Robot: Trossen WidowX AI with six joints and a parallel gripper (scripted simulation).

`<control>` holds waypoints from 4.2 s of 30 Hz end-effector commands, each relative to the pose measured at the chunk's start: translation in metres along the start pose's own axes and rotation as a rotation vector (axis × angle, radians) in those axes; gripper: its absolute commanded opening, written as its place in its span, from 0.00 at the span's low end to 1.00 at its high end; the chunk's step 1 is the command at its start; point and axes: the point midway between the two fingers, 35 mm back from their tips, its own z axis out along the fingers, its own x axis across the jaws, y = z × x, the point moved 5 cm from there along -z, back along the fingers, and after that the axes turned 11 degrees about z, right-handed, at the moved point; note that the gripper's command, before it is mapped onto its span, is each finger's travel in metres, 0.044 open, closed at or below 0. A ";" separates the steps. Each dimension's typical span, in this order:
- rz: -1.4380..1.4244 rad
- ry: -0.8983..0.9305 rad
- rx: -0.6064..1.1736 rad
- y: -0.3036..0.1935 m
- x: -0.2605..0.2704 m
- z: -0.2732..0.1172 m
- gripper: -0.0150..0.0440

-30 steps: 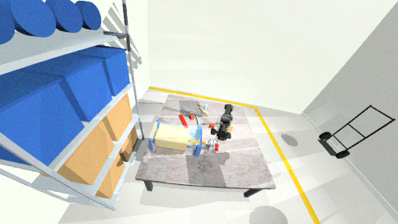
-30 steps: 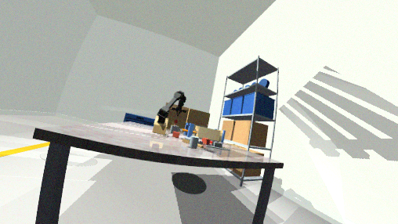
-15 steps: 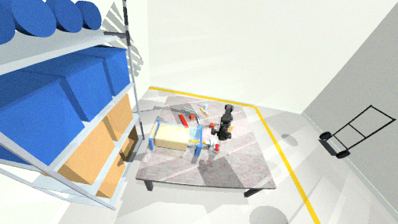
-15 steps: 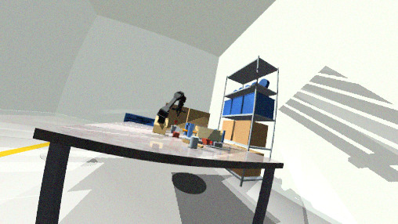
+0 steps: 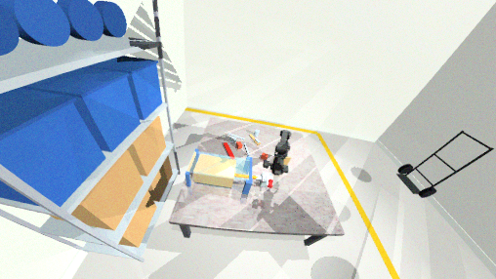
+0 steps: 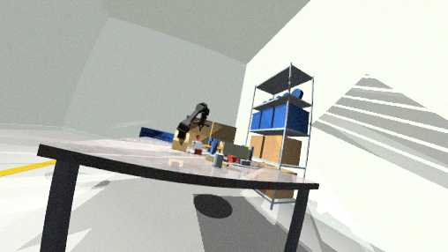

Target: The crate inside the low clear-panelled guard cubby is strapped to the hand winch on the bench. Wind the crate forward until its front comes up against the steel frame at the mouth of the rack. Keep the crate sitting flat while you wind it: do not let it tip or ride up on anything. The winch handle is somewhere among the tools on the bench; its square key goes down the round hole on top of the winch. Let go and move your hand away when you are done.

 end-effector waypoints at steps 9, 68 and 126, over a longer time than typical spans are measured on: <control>0.005 -0.005 0.002 0.000 0.000 0.000 0.25; 0.071 0.062 -0.429 0.025 0.011 0.075 1.00; 0.070 0.063 -0.428 0.019 0.025 0.092 0.25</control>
